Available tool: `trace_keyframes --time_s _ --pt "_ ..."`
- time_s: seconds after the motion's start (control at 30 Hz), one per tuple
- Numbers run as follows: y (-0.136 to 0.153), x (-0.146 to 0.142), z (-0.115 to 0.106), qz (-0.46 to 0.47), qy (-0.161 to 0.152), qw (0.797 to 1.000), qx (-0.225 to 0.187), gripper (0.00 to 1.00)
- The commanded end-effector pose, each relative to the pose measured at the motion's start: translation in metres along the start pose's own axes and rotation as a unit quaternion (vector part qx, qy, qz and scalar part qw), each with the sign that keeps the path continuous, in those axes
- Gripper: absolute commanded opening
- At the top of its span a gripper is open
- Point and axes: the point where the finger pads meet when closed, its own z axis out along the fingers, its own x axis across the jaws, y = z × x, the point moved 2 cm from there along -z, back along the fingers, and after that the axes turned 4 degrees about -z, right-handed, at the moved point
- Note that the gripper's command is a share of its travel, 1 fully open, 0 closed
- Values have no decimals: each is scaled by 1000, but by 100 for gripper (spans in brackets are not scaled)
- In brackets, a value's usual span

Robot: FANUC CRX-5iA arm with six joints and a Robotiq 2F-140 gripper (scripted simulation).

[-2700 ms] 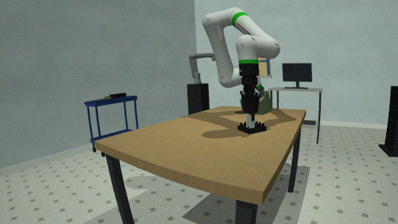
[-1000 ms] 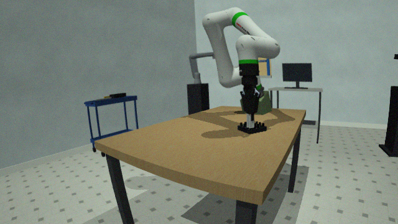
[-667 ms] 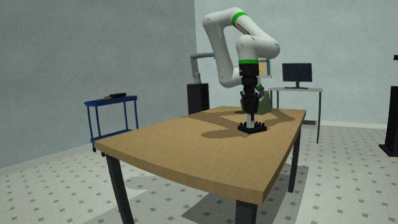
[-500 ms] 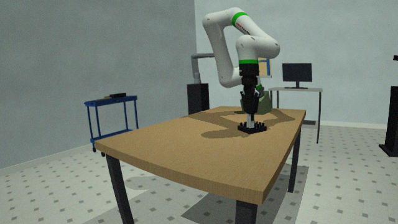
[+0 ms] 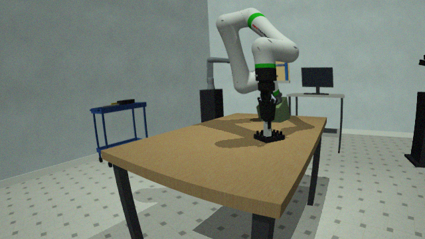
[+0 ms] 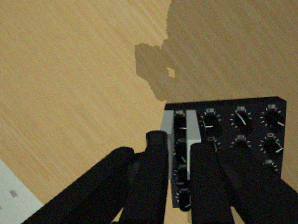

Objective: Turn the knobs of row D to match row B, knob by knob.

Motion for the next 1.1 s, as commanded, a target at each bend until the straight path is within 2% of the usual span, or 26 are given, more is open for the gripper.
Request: trace_keyframes --time_s 0.0,0.53,0.8,0.87,1.07 --pt "0 0 0 22 0 1000 0 5" --pt "0 0 0 152 0 988 0 5" --pt "0 0 0 248 0 969 0 5" --pt "0 0 0 248 0 969 0 5" --pt "0 0 0 324 0 946 0 5"
